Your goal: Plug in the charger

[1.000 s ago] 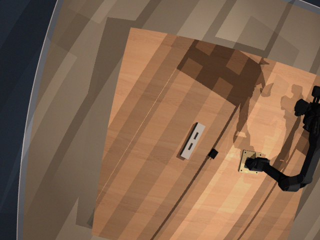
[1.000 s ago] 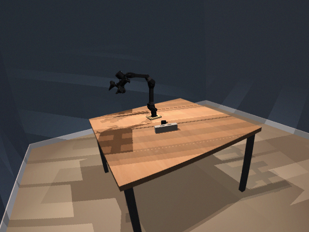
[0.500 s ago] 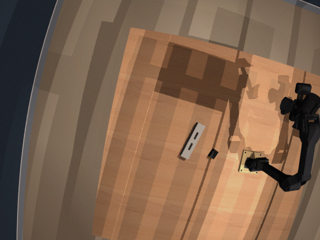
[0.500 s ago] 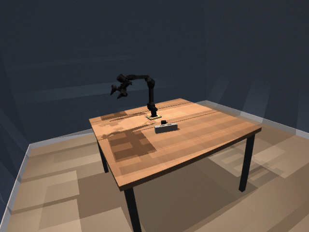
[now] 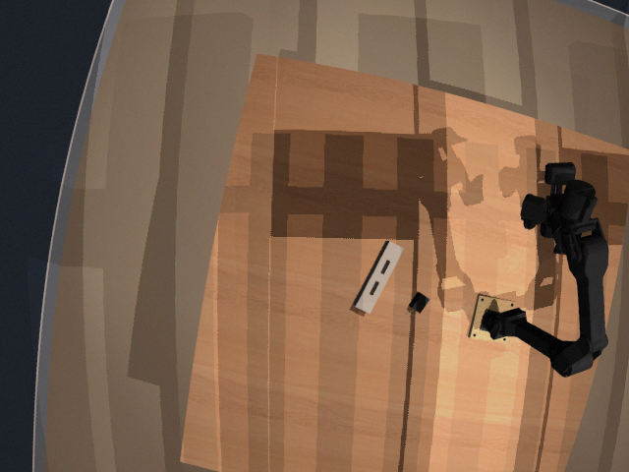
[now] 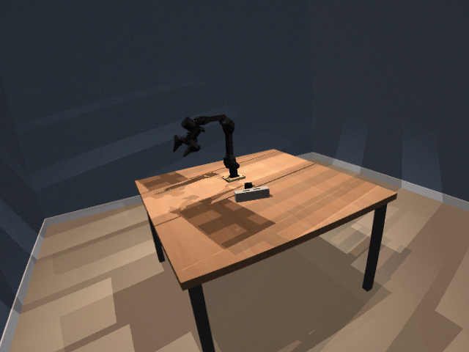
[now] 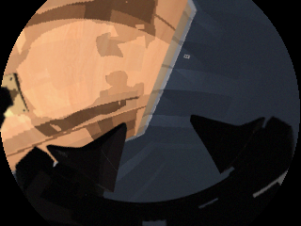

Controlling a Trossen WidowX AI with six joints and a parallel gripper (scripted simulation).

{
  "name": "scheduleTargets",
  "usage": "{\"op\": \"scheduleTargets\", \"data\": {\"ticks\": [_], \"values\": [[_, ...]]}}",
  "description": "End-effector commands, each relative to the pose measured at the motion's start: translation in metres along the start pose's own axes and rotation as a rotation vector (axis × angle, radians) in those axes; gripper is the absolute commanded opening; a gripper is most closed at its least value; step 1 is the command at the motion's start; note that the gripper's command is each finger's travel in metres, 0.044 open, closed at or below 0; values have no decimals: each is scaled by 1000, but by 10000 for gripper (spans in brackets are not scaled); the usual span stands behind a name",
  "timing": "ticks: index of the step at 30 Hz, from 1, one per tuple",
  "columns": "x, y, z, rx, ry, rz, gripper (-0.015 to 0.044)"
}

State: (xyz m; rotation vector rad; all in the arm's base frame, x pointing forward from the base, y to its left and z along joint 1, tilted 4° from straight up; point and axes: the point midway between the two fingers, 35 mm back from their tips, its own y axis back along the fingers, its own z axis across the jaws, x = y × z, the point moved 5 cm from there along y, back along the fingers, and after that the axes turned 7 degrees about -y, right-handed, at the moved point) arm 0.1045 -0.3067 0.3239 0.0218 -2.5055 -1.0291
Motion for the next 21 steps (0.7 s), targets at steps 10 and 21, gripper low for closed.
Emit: {"op": "scheduleTargets", "data": {"ticks": [10, 21], "values": [[-63, 3, 16, -45, 82, -151, 440], [-112, 11, 37, -89, 162, -265, 440]]}}
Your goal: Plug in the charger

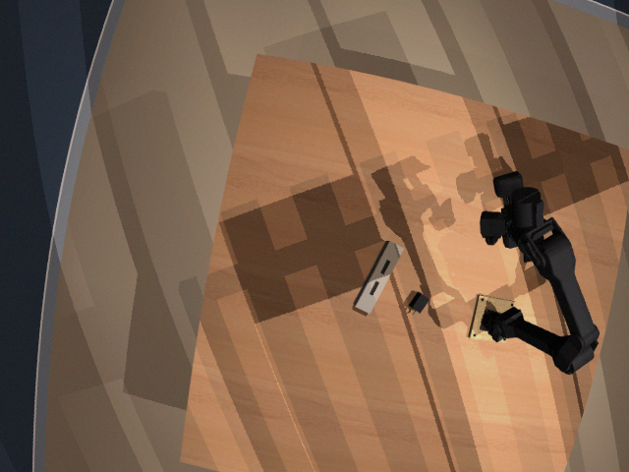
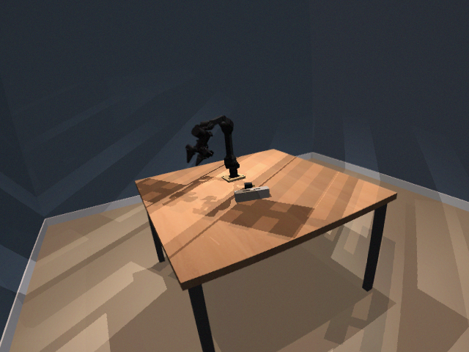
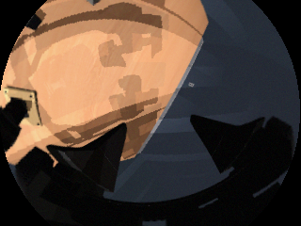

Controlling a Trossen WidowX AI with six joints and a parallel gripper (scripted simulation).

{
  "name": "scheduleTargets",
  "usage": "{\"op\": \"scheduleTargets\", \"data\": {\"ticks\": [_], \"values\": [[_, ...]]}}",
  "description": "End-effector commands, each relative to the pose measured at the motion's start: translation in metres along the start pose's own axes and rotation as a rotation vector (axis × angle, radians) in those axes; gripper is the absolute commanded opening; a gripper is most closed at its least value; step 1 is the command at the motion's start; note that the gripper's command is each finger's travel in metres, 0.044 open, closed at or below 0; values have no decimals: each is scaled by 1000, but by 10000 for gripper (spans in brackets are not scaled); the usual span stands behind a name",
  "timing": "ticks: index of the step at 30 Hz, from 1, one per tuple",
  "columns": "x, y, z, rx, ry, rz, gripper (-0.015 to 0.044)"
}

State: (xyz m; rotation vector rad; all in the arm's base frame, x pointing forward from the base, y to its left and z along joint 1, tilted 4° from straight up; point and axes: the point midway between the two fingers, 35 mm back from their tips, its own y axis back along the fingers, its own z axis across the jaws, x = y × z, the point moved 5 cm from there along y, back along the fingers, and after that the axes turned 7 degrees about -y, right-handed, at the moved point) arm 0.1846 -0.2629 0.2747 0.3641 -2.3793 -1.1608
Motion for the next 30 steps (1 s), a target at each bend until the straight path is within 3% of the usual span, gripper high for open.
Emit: {"op": "scheduleTargets", "data": {"ticks": [1, 30], "values": [[-19, -3, 7, -26, 27, -39, 440], [-134, 9, 78, -187, 249, -261, 440]]}}
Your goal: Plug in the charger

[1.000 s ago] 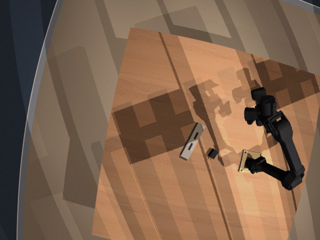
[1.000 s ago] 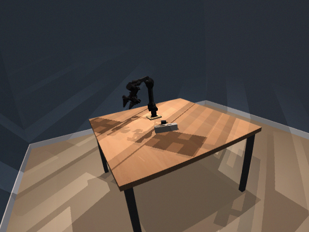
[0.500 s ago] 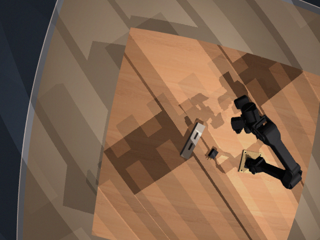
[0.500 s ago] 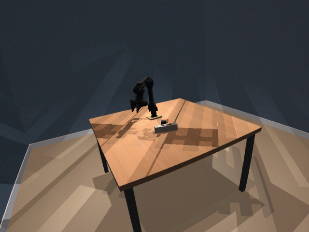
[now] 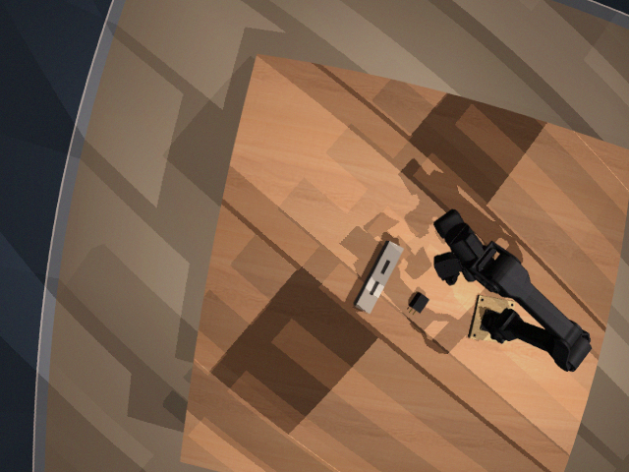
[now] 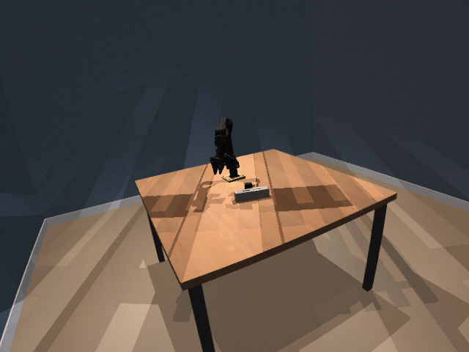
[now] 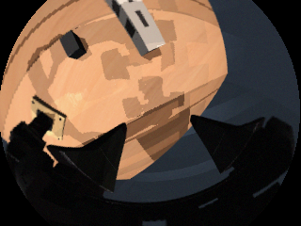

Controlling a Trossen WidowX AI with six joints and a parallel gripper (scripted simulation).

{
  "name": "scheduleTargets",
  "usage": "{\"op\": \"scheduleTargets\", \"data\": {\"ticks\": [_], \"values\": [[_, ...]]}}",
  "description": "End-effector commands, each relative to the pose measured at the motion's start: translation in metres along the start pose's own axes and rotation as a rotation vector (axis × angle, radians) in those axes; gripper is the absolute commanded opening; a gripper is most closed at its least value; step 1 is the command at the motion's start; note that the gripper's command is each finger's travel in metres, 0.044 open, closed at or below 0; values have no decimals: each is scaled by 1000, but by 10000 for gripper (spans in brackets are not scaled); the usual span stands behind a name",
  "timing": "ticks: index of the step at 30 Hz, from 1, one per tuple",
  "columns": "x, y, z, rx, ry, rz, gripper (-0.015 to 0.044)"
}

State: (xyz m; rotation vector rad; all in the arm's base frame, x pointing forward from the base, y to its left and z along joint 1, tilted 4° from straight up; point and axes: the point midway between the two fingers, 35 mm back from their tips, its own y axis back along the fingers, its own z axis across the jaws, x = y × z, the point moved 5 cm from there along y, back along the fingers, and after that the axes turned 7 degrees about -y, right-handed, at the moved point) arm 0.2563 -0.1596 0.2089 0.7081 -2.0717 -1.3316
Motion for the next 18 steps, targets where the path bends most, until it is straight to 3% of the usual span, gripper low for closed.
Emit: {"op": "scheduleTargets", "data": {"ticks": [1, 18], "values": [[-15, -4, 11, -33, 27, -22, 440], [-73, -9, 57, -149, 156, -94, 440]]}}
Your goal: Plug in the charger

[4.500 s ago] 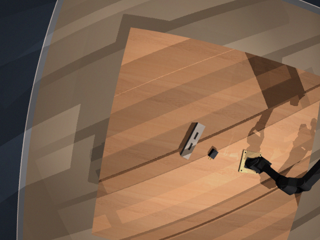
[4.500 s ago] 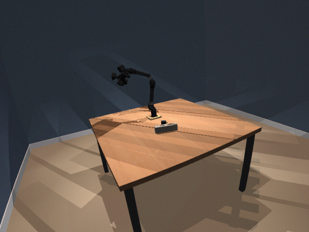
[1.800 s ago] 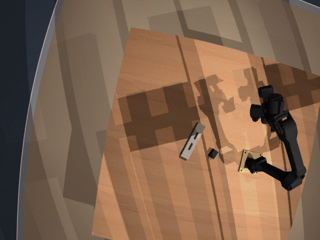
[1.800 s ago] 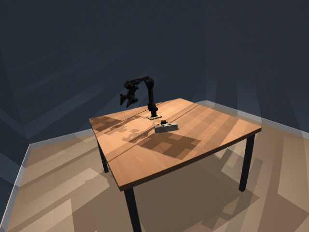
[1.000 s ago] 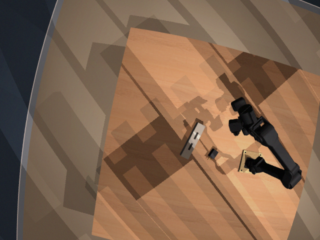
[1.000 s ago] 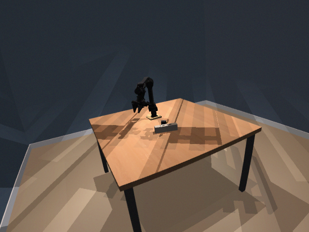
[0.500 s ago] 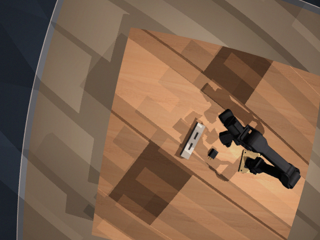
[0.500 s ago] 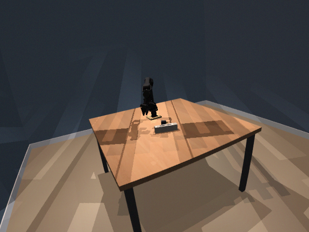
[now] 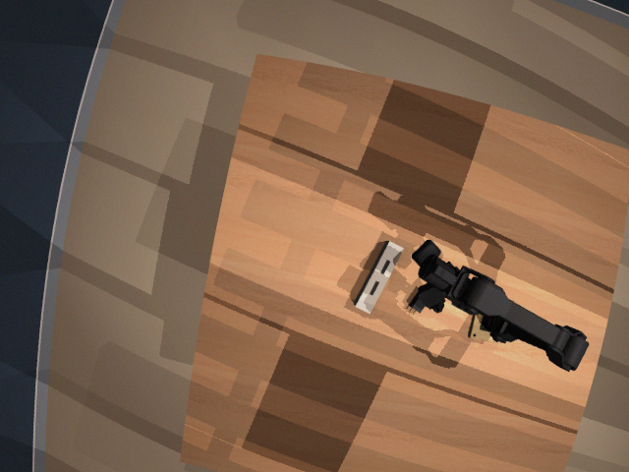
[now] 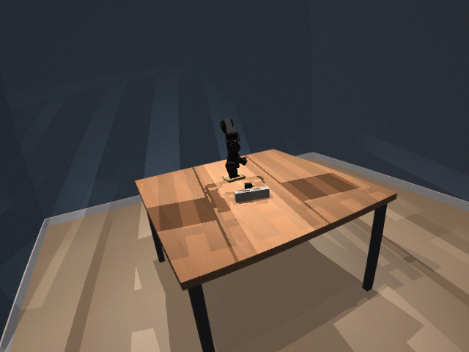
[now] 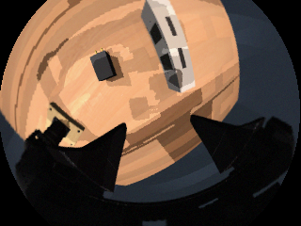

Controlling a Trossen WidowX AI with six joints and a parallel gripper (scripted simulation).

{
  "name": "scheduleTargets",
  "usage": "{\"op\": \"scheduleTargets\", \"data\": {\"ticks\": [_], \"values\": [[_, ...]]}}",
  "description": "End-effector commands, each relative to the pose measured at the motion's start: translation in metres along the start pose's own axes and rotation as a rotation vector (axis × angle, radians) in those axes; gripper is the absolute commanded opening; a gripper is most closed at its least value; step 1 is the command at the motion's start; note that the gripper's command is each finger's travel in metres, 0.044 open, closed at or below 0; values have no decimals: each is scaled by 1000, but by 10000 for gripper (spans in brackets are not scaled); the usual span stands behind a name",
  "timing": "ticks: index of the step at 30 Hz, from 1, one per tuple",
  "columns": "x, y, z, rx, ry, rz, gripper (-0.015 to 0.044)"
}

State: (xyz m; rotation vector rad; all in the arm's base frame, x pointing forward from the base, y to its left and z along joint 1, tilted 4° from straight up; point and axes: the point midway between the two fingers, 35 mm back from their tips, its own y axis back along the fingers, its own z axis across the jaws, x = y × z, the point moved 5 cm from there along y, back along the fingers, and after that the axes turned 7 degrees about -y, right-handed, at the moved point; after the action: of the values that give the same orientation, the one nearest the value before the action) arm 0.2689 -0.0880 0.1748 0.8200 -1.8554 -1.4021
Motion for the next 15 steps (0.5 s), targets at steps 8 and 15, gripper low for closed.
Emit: {"op": "scheduleTargets", "data": {"ticks": [8, 15], "values": [[-34, -10, 30, -86, 76, -26, 440], [-54, -14, 50, -136, 127, -35, 440]]}}
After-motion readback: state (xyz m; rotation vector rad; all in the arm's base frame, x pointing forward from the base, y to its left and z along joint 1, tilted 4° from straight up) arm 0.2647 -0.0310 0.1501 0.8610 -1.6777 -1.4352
